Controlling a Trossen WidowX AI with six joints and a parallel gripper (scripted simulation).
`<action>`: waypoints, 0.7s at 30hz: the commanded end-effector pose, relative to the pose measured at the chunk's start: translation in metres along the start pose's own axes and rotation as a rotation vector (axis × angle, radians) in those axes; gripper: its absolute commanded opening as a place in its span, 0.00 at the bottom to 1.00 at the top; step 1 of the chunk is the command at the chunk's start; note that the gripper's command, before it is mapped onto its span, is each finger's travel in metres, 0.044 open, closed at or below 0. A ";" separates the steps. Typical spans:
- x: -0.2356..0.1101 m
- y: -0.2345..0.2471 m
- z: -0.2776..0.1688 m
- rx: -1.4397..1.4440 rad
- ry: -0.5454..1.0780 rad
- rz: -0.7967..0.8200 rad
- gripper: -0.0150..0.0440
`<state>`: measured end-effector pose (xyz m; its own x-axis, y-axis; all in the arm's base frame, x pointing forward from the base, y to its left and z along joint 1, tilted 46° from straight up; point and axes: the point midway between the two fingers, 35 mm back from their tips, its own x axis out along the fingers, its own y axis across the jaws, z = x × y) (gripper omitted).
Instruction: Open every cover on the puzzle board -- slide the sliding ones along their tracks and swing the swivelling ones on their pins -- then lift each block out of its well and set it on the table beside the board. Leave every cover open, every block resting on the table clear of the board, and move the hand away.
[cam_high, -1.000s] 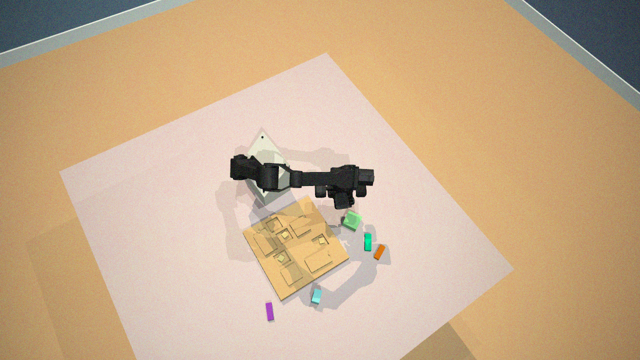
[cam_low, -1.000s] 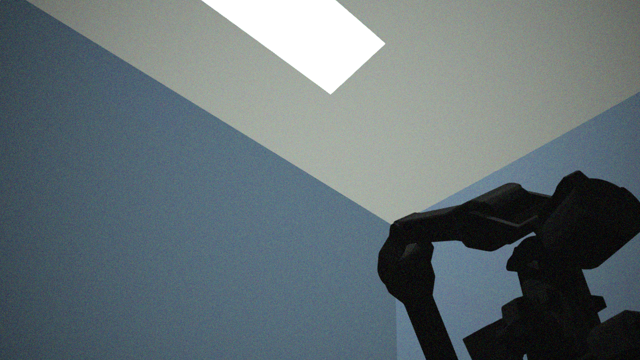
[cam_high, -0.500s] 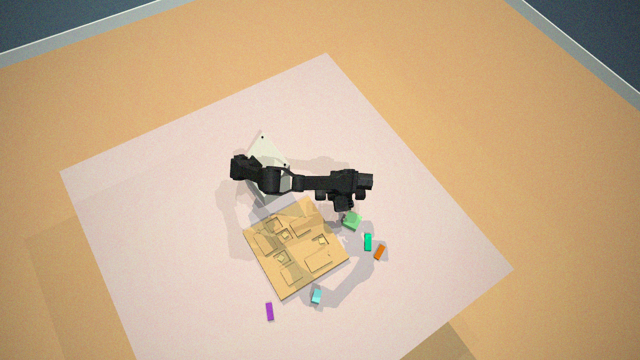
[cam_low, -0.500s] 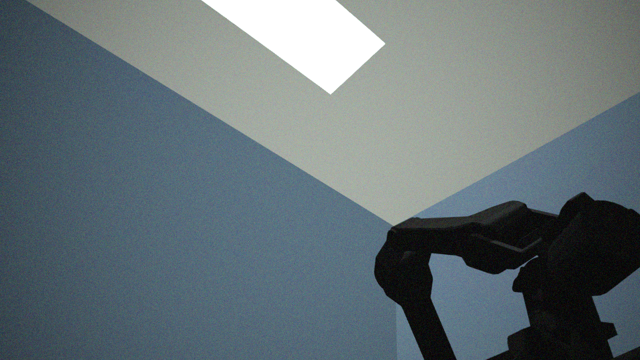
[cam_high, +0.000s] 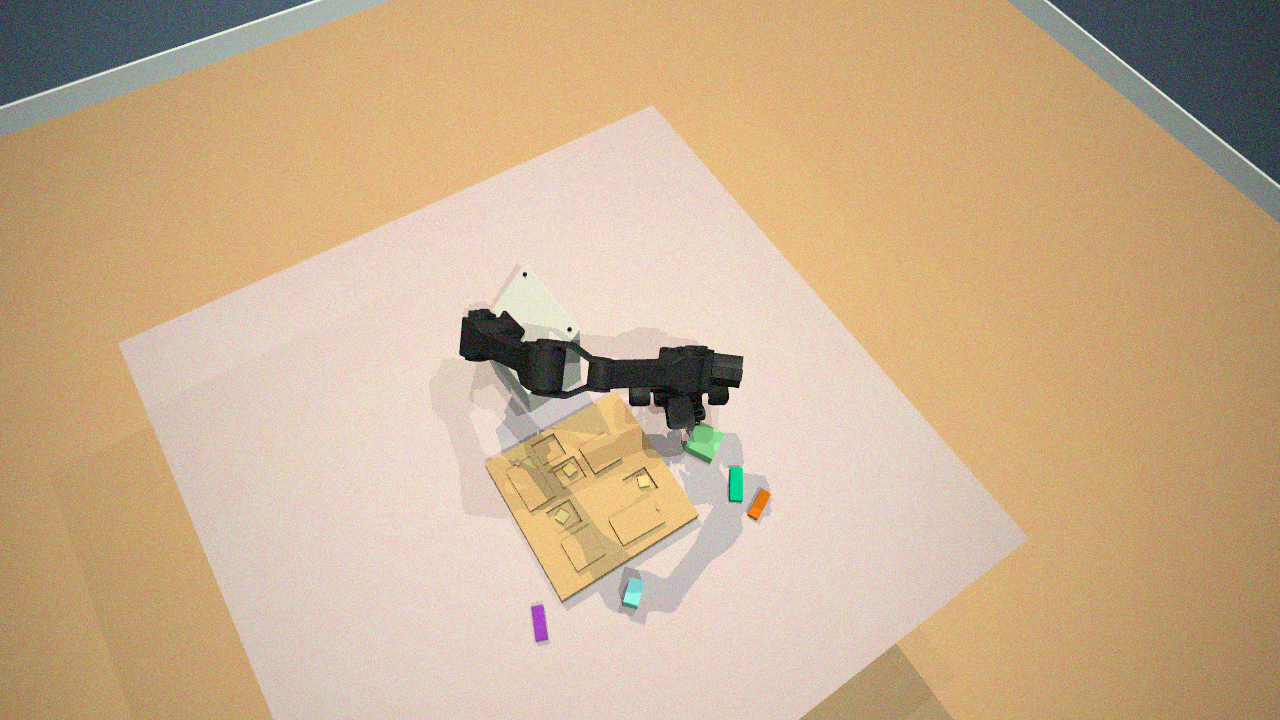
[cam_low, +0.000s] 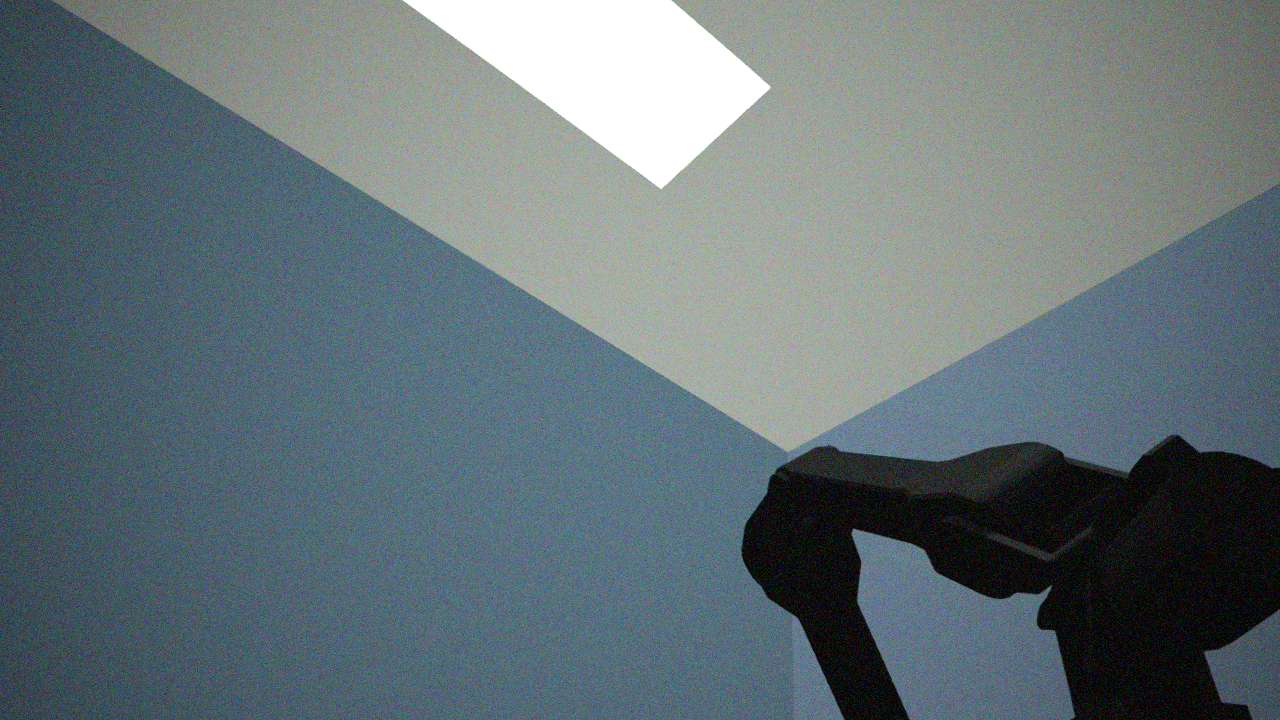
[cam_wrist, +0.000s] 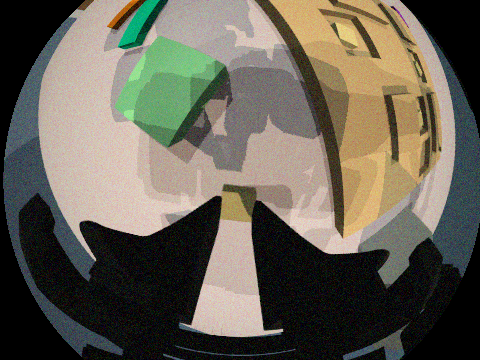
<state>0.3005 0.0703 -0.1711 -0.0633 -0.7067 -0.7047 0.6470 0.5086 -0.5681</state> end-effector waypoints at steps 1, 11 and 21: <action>0.007 -0.001 0.000 -0.004 -0.004 0.000 0.39; 0.023 -0.003 0.000 -0.004 -0.005 -0.002 0.39; 0.027 -0.003 -0.001 0.001 -0.001 -0.004 0.57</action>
<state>0.2957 0.0496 -0.1886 -0.0652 -0.7092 -0.7020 0.6474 0.5053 -0.5706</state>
